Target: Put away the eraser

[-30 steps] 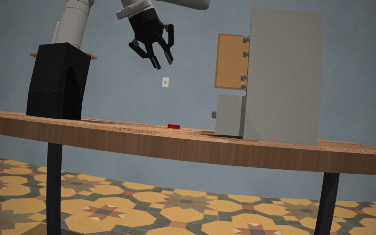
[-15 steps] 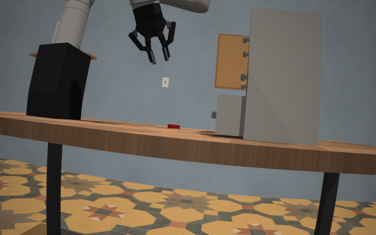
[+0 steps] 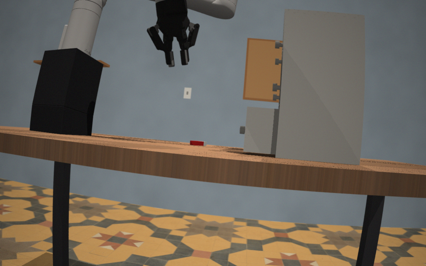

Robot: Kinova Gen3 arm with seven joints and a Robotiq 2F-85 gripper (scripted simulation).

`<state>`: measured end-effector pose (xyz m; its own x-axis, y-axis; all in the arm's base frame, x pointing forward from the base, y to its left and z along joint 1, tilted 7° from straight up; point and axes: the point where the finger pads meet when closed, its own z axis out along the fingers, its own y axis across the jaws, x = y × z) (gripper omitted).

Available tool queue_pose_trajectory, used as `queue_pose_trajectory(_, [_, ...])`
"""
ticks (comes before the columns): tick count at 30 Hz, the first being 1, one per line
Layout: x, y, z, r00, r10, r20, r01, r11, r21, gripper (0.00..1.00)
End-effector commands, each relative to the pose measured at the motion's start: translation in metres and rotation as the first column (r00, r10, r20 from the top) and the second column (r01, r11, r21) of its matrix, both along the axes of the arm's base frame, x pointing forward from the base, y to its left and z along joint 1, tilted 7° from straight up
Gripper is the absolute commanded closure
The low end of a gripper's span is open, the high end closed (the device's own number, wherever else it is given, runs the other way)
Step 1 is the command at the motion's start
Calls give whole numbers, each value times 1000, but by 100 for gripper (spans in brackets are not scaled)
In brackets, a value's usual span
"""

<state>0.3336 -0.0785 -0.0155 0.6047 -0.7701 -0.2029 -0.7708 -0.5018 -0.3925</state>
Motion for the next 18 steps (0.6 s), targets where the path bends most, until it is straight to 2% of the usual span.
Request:
queue_pose_trajectory(1, [1,5,3,998,67,5,-66,997,-28,67])
queue_pose_trajectory(4, [1,5,4,996,90,5,-90,995,-39,67])
queue_pose_trajectory(9, [-3,5,8,979,203,1,-202,975,-95,67])
queue_pose_trajectory(18, [-8,5,14,924,381,-19,-378,907,-184,67])
